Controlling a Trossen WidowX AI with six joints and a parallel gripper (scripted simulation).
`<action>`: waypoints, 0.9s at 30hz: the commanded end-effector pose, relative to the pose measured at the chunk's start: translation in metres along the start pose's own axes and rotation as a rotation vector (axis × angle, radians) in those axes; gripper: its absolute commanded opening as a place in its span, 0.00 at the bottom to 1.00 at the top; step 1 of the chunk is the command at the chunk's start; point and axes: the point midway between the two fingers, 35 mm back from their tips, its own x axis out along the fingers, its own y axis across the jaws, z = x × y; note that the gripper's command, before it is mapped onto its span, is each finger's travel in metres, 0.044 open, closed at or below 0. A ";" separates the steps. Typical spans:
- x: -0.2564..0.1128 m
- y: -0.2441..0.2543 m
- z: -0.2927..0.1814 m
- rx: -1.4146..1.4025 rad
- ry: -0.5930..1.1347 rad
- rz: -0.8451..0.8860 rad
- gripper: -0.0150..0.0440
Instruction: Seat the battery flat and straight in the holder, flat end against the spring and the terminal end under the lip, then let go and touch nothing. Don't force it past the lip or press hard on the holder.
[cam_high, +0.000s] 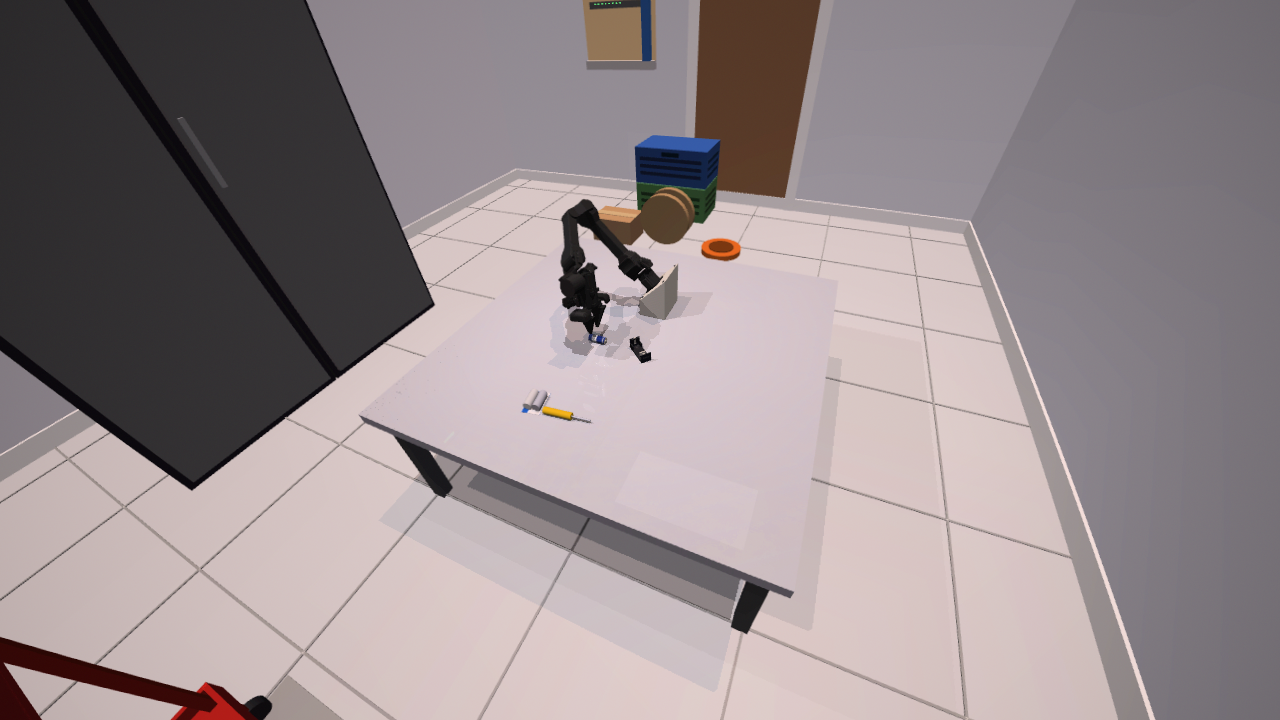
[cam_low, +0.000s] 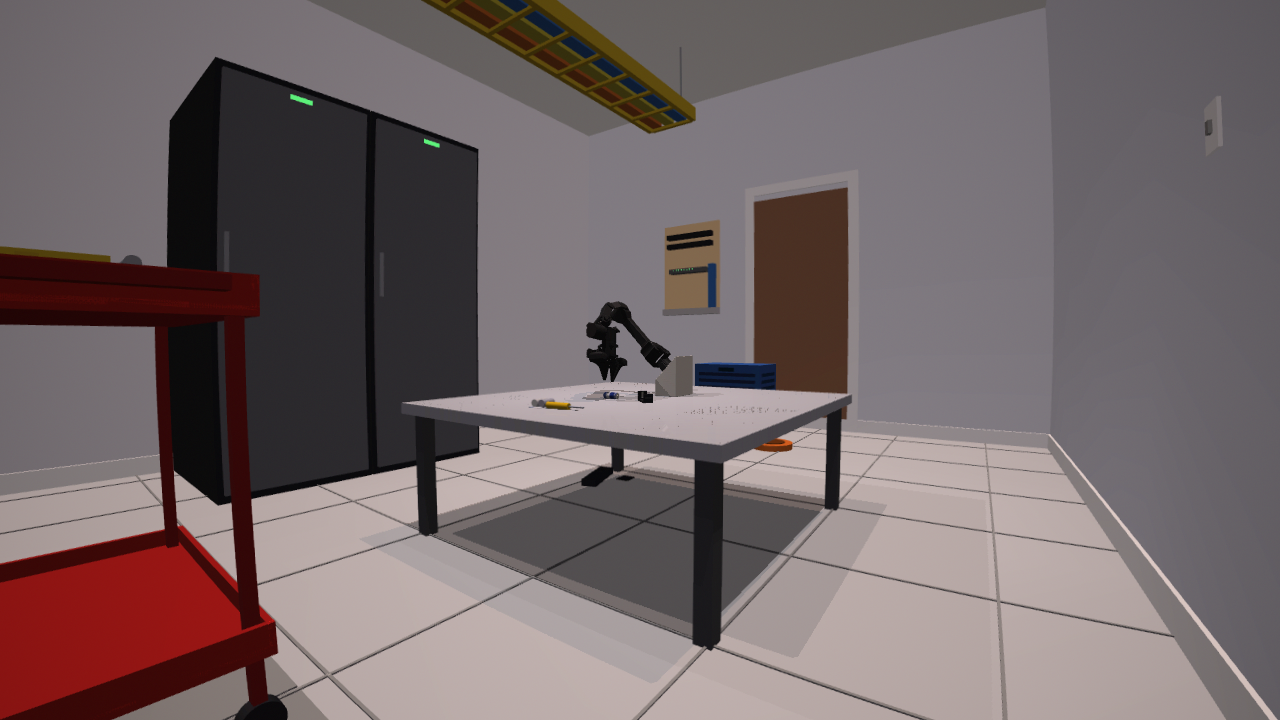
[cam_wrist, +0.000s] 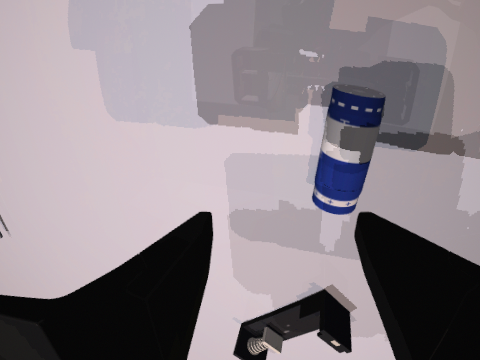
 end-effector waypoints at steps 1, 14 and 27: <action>0.014 -0.022 0.002 0.077 -0.120 -0.185 0.68; 0.020 -0.023 0.003 0.077 -0.119 -0.184 0.68; 0.041 -0.026 0.005 0.077 -0.119 -0.184 0.68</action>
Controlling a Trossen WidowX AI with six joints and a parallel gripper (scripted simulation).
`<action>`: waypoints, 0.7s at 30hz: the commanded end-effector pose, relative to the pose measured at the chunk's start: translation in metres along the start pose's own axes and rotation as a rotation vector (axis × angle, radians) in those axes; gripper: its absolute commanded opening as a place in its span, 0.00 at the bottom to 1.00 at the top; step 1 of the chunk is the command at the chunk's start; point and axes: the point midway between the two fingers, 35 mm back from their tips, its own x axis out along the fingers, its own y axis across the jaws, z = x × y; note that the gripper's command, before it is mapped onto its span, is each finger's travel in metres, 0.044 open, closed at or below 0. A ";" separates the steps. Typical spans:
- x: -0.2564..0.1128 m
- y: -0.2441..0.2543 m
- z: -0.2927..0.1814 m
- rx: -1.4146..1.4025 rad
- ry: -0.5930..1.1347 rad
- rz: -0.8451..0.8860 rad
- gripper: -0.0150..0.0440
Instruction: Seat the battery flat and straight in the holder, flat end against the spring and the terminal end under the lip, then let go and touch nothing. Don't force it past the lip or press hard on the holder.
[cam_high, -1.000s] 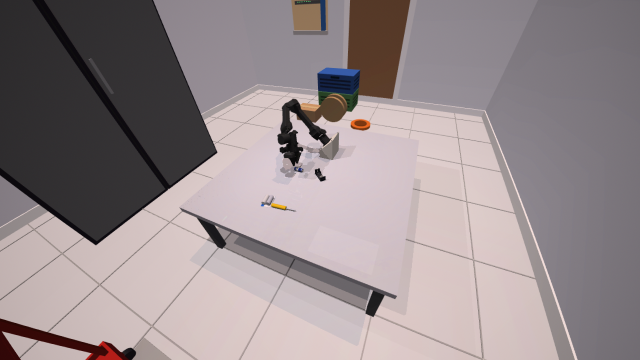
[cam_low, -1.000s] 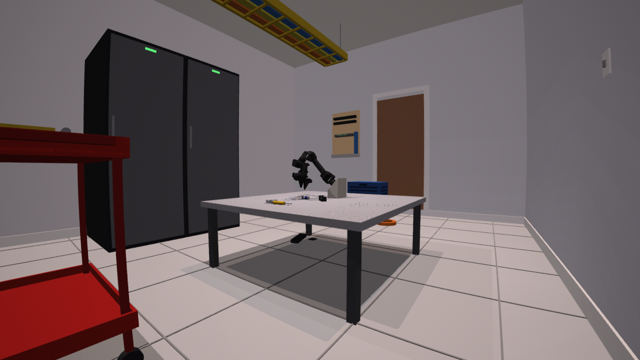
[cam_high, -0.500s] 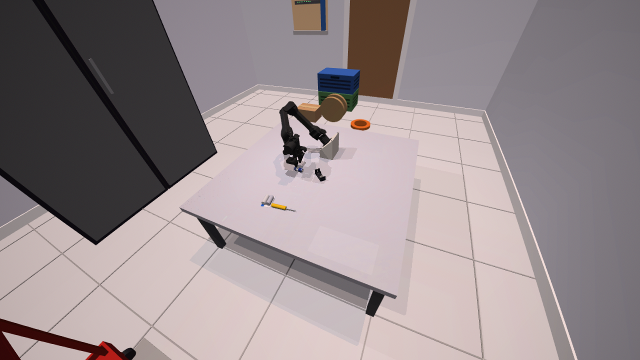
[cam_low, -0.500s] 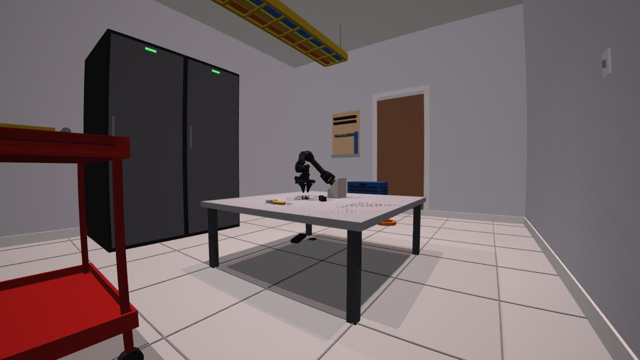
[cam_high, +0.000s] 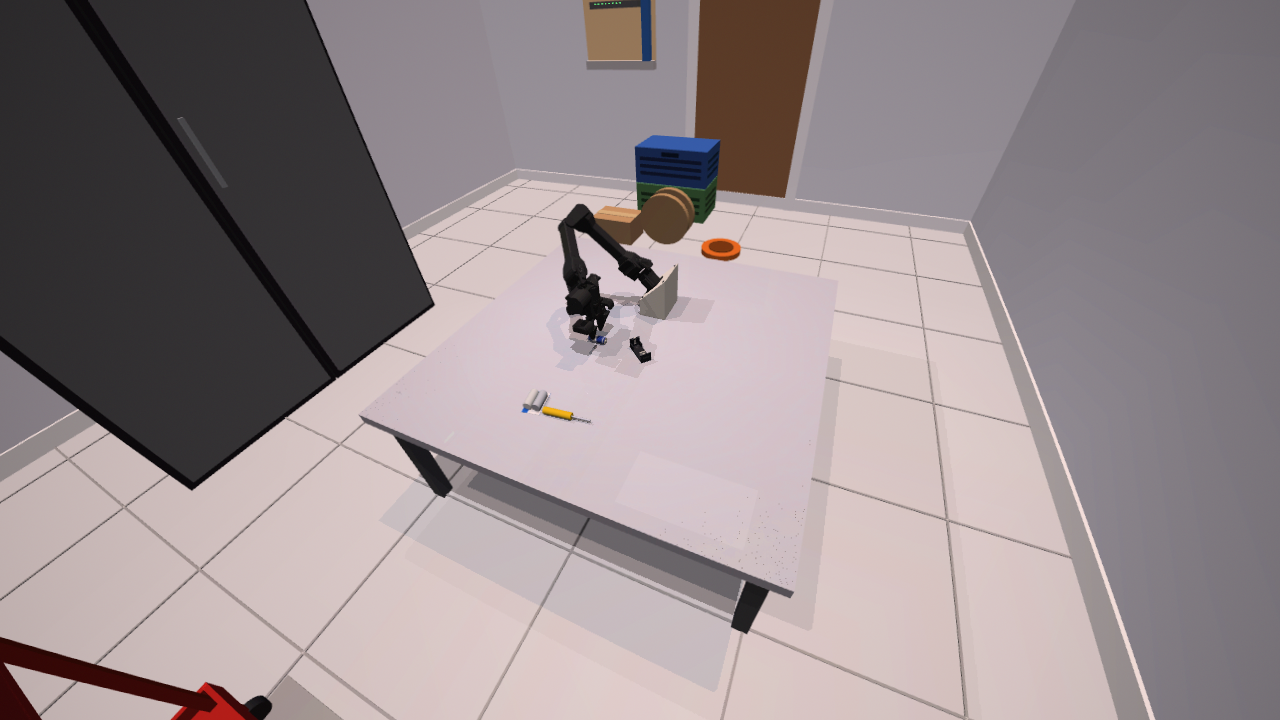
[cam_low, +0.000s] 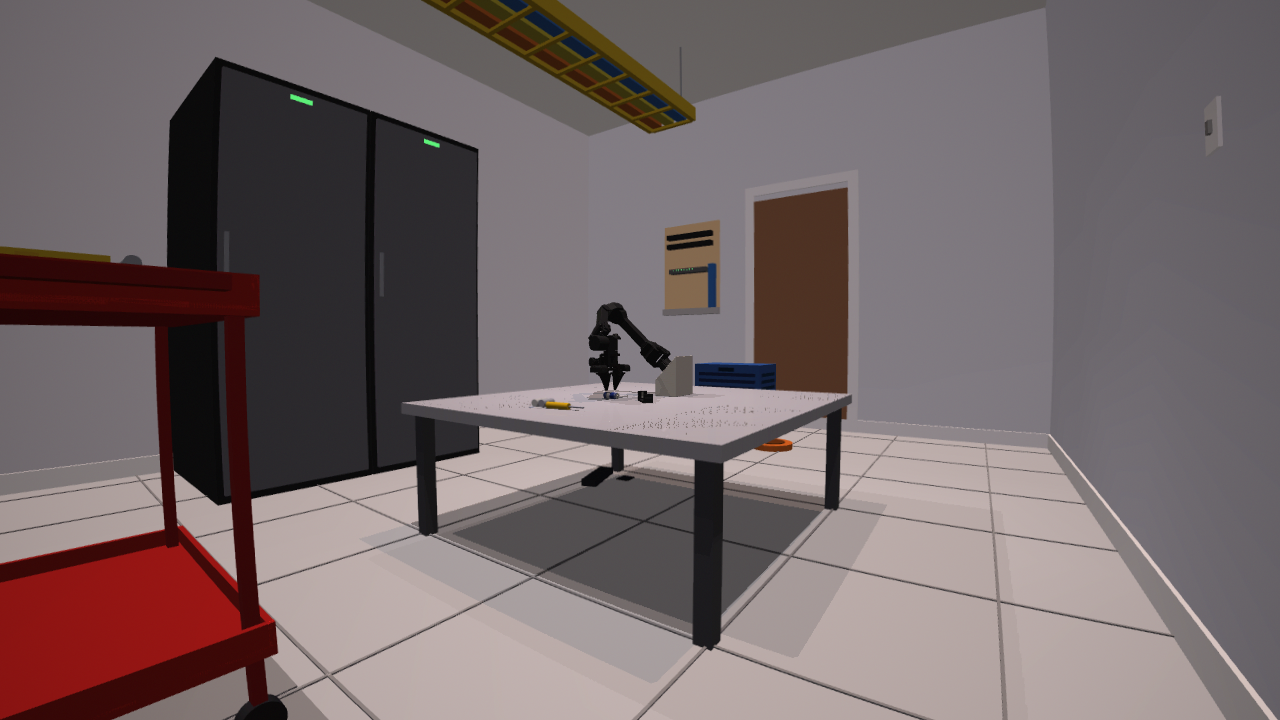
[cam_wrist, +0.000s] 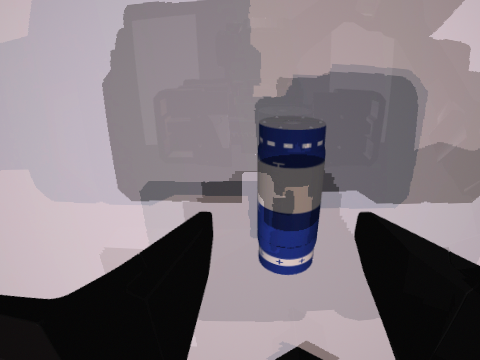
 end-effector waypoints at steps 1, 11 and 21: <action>0.009 -0.002 -0.001 -0.012 -0.005 -0.010 0.68; 0.025 -0.003 0.000 -0.012 -0.007 -0.010 0.68; 0.031 -0.004 0.000 -0.012 -0.008 -0.010 0.49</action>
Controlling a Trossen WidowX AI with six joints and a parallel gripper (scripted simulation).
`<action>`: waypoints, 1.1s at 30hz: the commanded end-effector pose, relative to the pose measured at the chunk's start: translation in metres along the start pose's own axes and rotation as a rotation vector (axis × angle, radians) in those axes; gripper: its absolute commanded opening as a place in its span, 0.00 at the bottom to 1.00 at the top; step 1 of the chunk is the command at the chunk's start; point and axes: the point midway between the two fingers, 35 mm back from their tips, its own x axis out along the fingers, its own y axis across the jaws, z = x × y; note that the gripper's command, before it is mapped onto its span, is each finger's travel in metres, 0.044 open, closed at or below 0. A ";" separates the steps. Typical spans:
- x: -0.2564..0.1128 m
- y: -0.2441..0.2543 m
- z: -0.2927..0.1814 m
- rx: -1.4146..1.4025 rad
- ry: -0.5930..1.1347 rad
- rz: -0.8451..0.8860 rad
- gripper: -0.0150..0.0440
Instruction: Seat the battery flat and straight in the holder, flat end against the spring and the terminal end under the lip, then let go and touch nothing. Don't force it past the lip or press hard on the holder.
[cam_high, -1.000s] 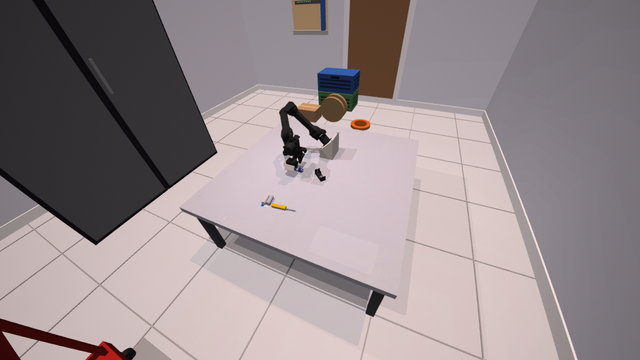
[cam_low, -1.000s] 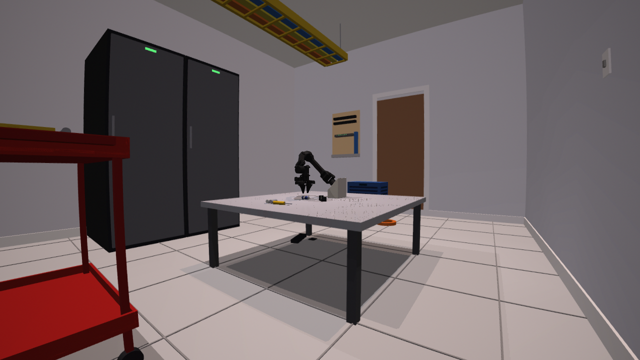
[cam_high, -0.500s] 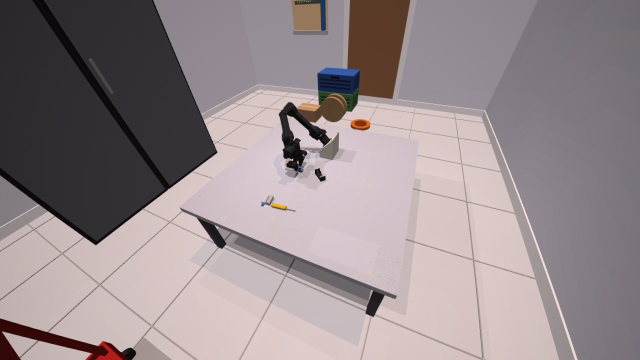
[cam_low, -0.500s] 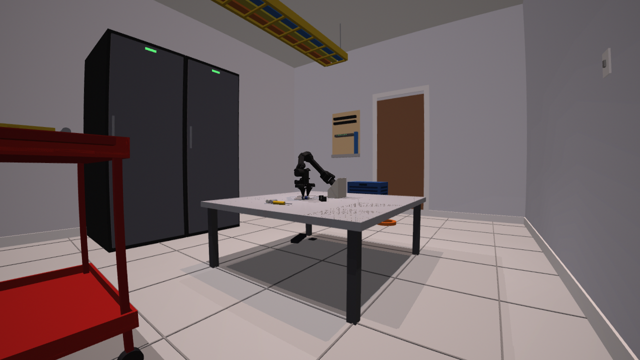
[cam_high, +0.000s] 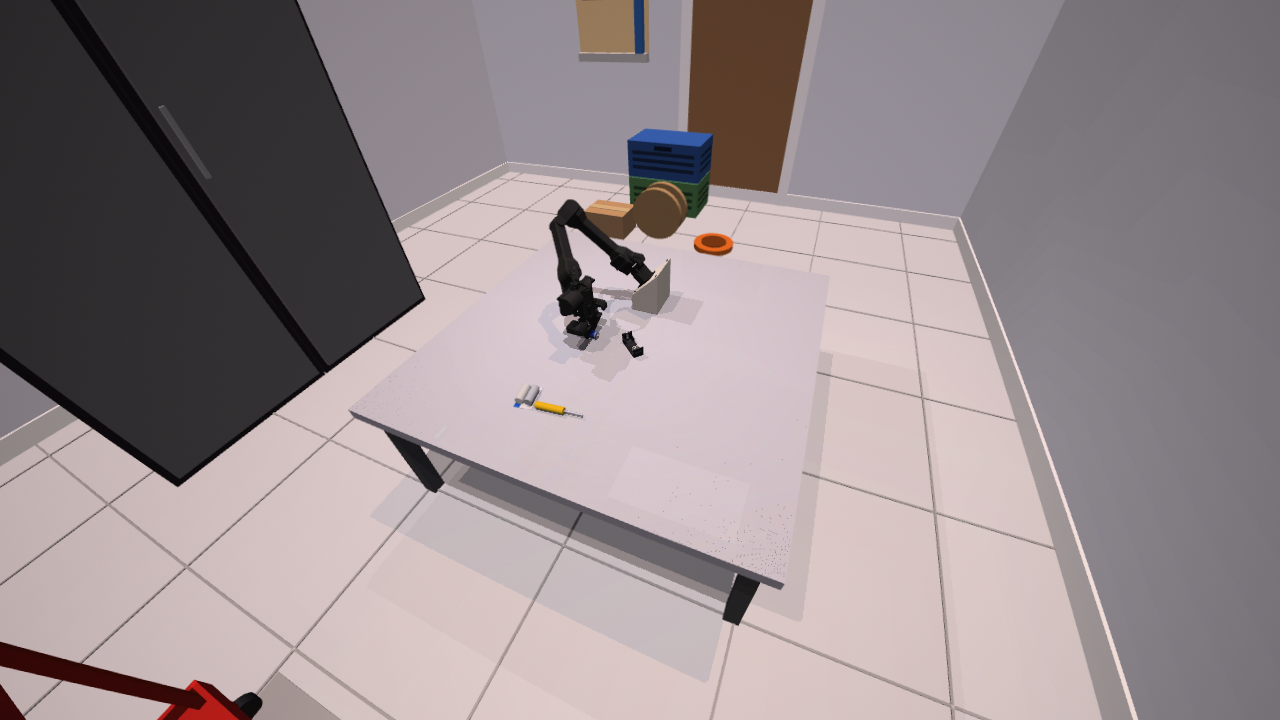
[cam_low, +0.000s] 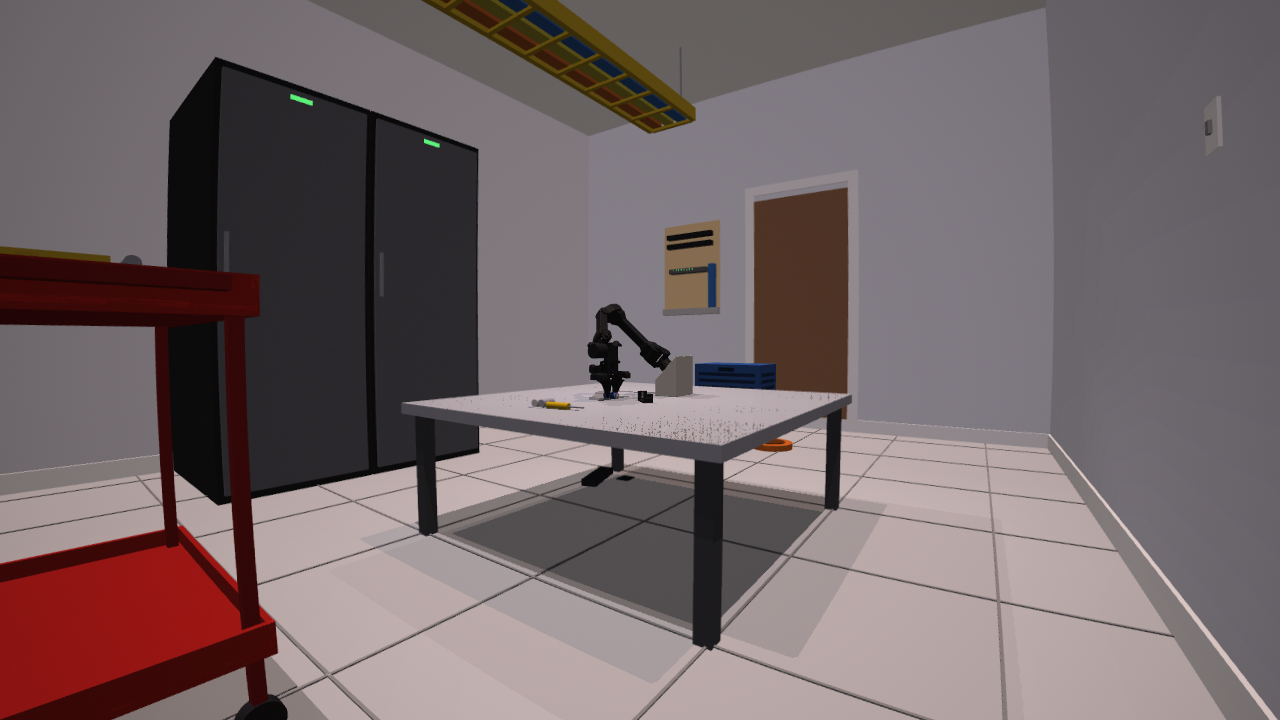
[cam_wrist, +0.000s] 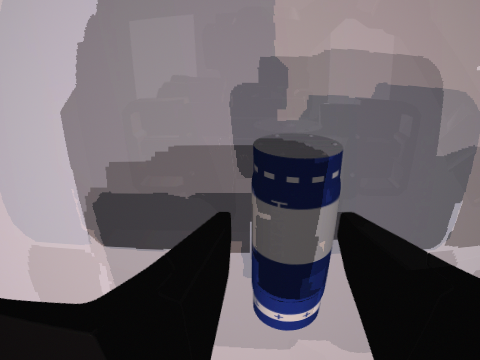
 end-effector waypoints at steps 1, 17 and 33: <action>0.002 -0.001 0.000 -0.009 -0.004 -0.005 0.48; -0.035 0.000 -0.001 -0.009 0.000 -0.005 0.40; -0.055 0.006 -0.042 -0.575 0.009 0.002 0.40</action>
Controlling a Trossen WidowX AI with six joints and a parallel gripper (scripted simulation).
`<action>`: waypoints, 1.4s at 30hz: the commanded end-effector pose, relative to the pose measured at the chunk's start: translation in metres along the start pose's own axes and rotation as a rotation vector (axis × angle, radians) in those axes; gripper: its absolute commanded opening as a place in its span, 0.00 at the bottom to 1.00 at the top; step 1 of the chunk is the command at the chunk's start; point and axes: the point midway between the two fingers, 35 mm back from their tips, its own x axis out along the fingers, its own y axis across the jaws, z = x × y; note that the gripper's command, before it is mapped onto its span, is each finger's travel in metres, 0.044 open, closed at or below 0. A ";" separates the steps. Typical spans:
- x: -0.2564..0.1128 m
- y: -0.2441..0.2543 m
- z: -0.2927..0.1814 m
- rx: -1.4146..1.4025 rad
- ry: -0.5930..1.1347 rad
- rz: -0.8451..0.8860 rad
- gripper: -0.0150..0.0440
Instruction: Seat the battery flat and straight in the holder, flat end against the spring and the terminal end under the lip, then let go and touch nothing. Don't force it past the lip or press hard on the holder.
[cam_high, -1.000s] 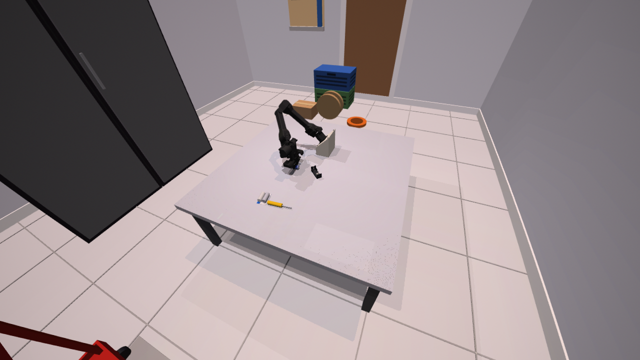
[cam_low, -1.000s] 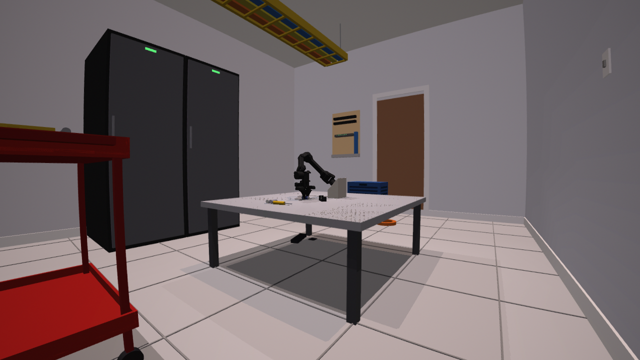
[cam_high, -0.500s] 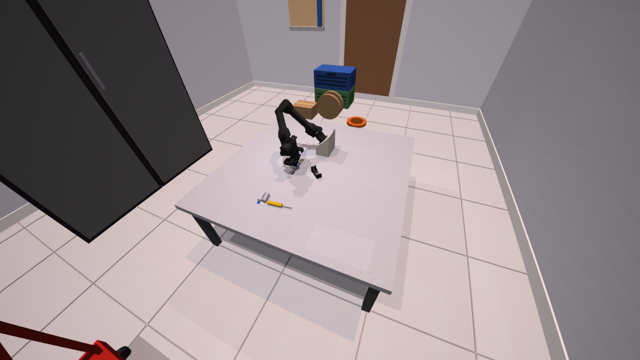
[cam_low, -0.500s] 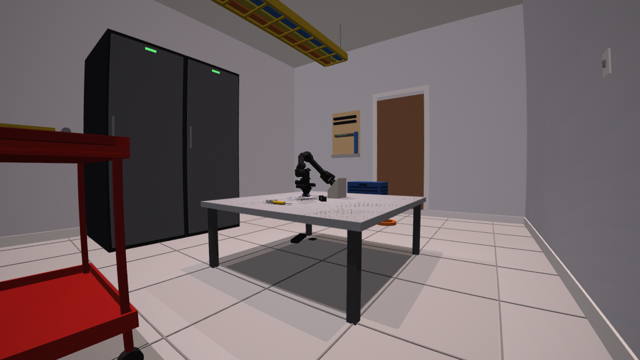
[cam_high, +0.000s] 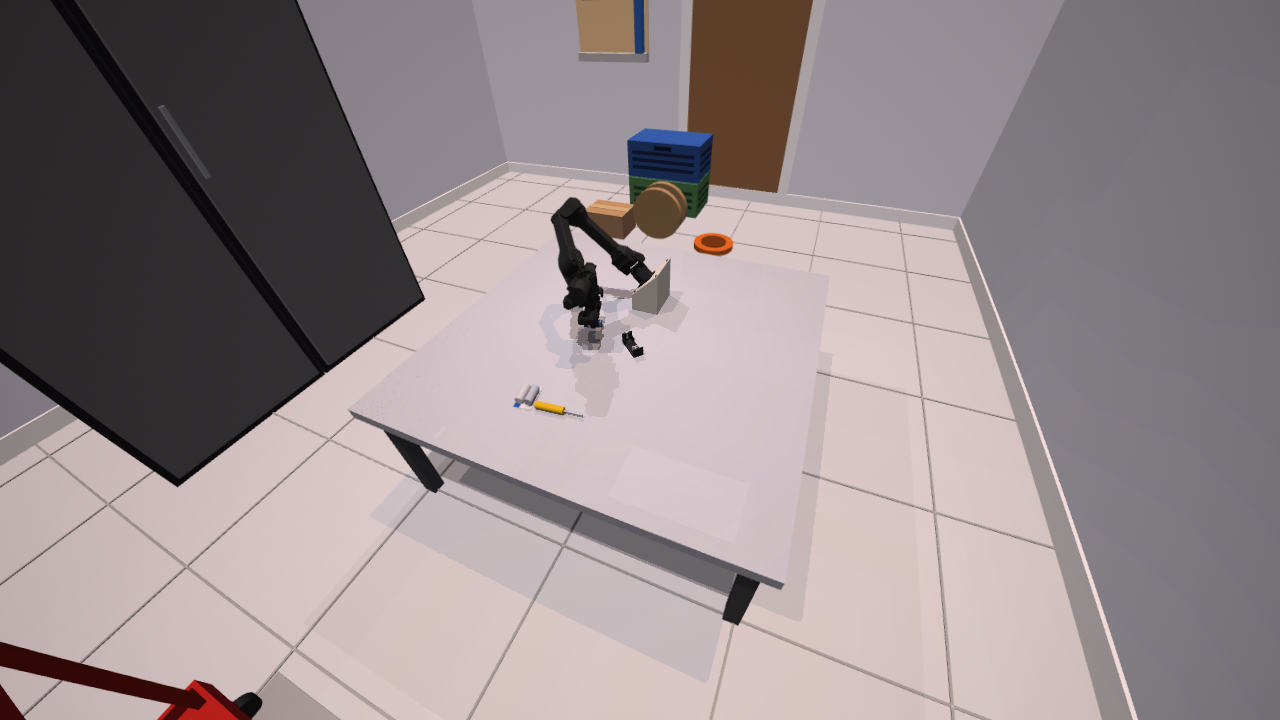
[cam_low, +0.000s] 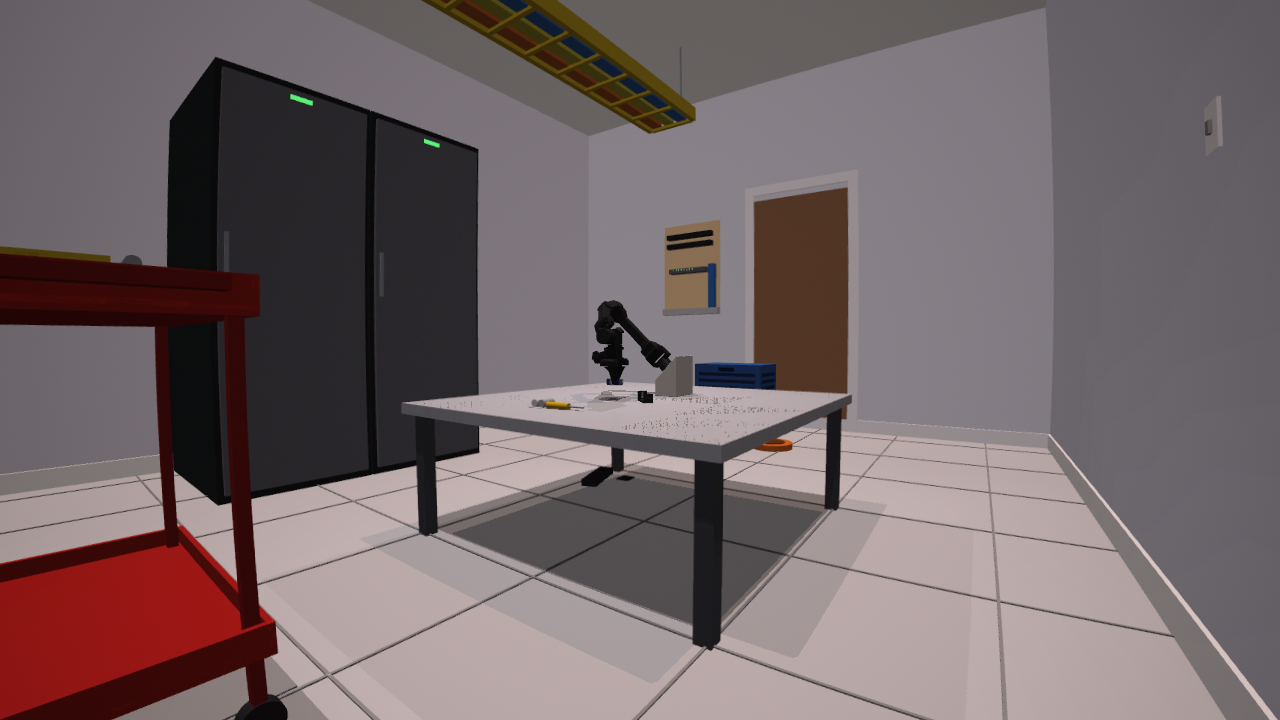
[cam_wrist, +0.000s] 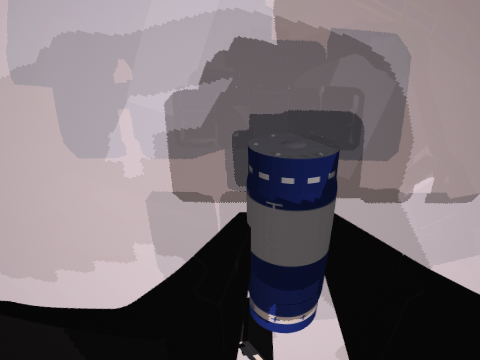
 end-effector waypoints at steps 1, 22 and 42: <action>-0.002 0.009 -0.019 -0.270 0.009 -0.003 0.40; -0.017 0.041 -0.103 -1.603 0.032 0.014 0.40; -0.015 0.045 -0.134 -2.070 0.052 -0.031 0.40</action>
